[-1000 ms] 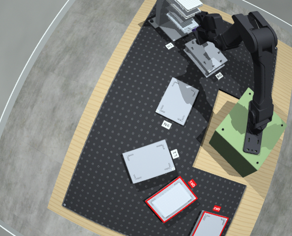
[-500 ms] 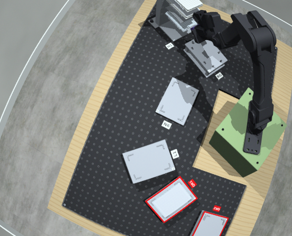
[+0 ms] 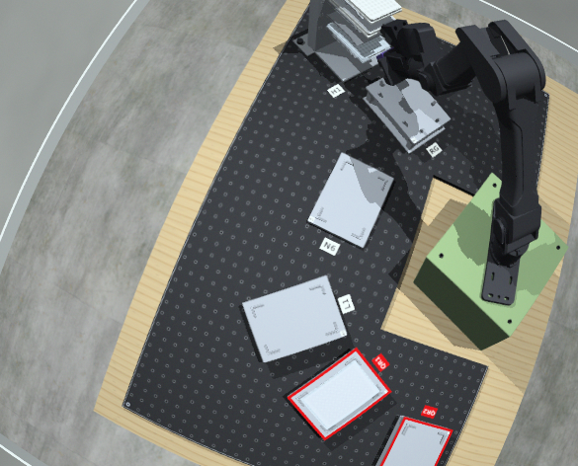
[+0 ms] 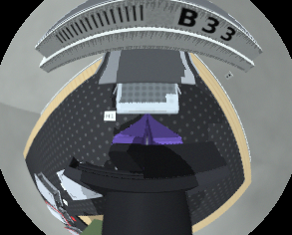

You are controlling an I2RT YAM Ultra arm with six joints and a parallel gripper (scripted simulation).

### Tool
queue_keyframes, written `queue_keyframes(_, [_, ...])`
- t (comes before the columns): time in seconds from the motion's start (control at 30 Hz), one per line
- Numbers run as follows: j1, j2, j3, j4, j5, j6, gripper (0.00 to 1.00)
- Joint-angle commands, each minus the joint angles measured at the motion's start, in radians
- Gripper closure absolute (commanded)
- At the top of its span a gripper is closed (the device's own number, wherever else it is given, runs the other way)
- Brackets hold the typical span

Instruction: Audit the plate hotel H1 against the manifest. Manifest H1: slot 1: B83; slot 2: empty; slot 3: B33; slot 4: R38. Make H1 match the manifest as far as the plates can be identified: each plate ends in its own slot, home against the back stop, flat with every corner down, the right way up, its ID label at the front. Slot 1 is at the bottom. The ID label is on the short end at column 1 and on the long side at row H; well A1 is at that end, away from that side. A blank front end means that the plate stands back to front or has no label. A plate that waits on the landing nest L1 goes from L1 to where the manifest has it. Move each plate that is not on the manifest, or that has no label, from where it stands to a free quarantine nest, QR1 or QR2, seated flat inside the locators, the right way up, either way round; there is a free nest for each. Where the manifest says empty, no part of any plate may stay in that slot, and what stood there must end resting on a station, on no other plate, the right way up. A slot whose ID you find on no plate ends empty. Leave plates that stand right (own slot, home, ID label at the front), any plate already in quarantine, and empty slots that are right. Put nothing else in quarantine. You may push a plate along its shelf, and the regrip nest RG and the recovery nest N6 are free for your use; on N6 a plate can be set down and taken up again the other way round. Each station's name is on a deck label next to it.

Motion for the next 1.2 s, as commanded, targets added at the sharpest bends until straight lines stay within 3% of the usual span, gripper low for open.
queue_keyframes(0.0, [0.014,-0.012,0.041,0.021,0.002,0.005,1.00])
queue_keyframes(0.93, [0.014,-0.012,0.041,0.021,0.002,0.005,1.00])
queue_keyframes(1.0, [0.008,-0.036,0.026,0.029,-0.003,0.000,1.00])
queue_keyframes(1.03, [0.003,-0.034,-0.018,0.032,-0.006,-0.003,1.00])
queue_keyframes(1.17, [-0.014,-0.046,-0.047,0.048,-0.011,-0.010,1.00])
